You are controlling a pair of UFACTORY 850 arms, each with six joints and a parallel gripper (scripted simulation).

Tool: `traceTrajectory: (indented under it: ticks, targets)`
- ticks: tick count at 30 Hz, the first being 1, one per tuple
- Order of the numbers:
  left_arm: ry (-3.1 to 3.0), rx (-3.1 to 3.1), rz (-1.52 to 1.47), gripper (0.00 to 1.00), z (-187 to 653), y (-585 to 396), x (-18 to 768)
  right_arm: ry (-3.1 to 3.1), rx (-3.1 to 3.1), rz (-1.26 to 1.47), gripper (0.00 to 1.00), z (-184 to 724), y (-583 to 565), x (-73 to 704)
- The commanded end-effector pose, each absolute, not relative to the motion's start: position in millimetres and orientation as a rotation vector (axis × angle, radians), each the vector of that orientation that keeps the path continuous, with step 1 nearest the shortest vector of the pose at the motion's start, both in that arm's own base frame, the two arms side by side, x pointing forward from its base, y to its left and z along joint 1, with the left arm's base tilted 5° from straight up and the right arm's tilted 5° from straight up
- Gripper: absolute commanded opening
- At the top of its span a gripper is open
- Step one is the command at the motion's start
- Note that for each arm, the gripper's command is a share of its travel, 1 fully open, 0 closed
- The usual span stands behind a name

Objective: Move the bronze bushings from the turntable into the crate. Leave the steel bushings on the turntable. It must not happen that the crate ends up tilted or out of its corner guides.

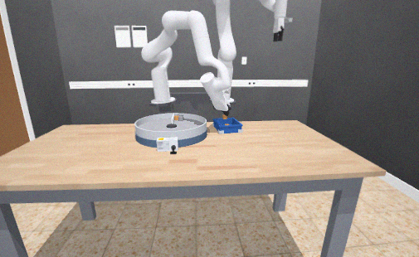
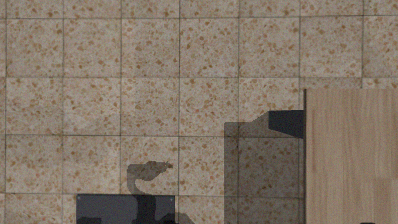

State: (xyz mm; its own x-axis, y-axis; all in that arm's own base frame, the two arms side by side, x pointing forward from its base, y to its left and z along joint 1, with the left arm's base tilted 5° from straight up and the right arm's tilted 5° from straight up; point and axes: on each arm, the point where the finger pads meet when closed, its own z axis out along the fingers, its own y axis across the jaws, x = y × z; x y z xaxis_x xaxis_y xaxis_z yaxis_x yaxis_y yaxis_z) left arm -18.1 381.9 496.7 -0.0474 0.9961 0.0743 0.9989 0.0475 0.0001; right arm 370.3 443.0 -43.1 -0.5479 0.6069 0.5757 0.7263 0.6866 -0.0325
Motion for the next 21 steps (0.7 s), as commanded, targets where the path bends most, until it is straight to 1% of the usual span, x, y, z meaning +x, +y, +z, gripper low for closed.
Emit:
traceTrajectory:
  ticks: [1, 21]
  targets:
    - [-2.233, -2.129, -0.082, 1.00, 497.8, 382.3, -18.2, -2.338, -1.021, -0.284, 0.00, -42.4, 443.6, 370.9]
    - [-2.233, -2.129, -0.082, 1.00, 497.8, 382.3, -18.2, -2.338, -1.021, -0.284, 0.00, -59.0, 442.3, 371.6]
